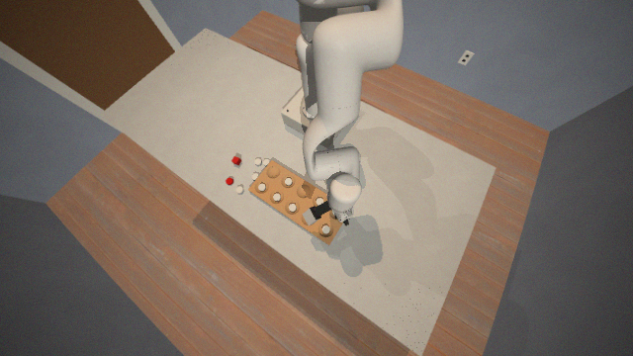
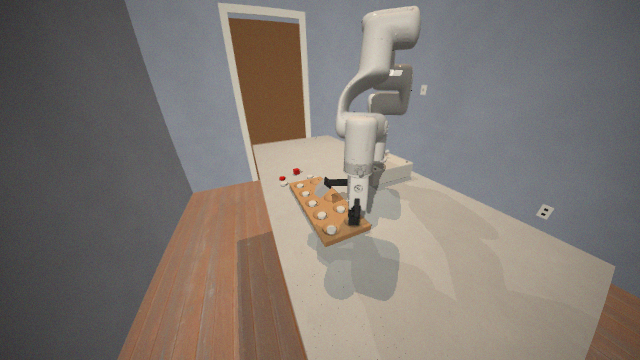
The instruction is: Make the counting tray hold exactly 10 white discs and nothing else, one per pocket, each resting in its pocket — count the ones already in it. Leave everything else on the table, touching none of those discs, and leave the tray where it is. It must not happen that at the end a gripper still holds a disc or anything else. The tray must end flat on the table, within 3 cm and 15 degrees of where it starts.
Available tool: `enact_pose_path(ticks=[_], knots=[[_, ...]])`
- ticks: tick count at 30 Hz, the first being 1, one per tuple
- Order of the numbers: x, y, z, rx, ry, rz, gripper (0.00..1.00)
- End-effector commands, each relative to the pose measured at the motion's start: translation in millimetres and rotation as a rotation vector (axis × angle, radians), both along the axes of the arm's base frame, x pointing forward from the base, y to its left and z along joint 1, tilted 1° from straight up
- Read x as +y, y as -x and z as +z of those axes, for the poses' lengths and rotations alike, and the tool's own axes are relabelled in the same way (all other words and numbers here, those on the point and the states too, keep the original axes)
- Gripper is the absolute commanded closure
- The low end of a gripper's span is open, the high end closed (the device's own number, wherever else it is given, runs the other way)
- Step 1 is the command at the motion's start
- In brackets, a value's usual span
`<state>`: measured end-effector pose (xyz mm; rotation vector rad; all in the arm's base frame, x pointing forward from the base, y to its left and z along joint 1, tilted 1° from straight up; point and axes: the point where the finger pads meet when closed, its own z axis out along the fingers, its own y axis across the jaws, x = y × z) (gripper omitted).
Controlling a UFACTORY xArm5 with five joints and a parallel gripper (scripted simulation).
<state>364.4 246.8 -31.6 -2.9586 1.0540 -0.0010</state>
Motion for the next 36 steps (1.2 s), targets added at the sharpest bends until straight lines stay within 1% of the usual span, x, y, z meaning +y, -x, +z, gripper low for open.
enact_pose_path(ticks=[1, 3, 4, 36], knots=[[0.7, -1.1, 1.0, -0.003, -0.002, 0.000, 1.00], [0.7, -1.1, 1.0, -0.003, -0.002, 0.000, 1.00], [0.7, -1.1, 1.0, -0.003, -0.002, 0.000, 0.67], [0.7, -1.1, 1.0, -0.003, -0.002, 0.000, 0.67]])
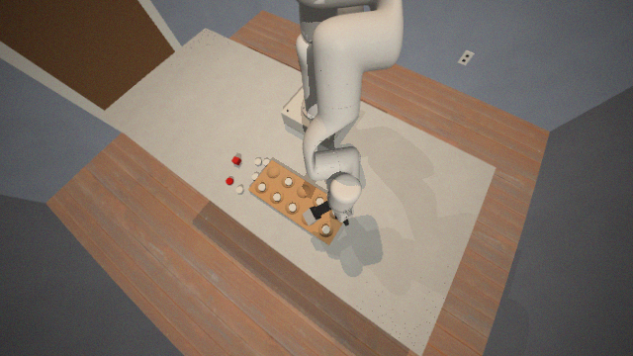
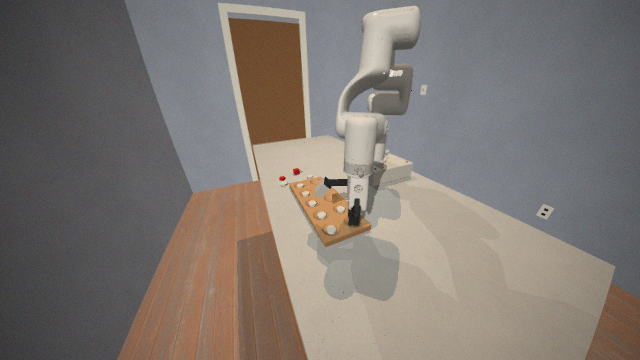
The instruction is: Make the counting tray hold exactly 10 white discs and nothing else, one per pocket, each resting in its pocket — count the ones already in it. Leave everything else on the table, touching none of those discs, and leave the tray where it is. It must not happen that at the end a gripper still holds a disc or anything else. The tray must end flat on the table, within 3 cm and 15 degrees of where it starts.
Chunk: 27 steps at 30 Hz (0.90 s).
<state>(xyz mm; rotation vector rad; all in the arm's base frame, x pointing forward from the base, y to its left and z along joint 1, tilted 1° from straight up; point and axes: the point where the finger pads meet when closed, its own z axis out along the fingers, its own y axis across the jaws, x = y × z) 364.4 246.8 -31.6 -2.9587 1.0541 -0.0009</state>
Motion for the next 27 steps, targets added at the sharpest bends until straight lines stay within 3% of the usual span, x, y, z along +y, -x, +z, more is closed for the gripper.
enact_pose_path(ticks=[1, 4, 12, 18, 19, 27], knots=[[1, -1, 1.1, -0.003, -0.002, 0.000, 0.67], [1, -1, 9.1, -0.003, -0.002, 0.000, 0.67], [0, -1, 83.5, -0.003, -0.002, 0.000, 0.67], [-1, 0, 99.5, -0.003, -0.002, 0.000, 0.67], [-1, 0, 99.5, -0.003, -0.002, 0.000, 0.53], [-1, 0, 99.5, -0.003, -0.002, 0.000, 0.53]])
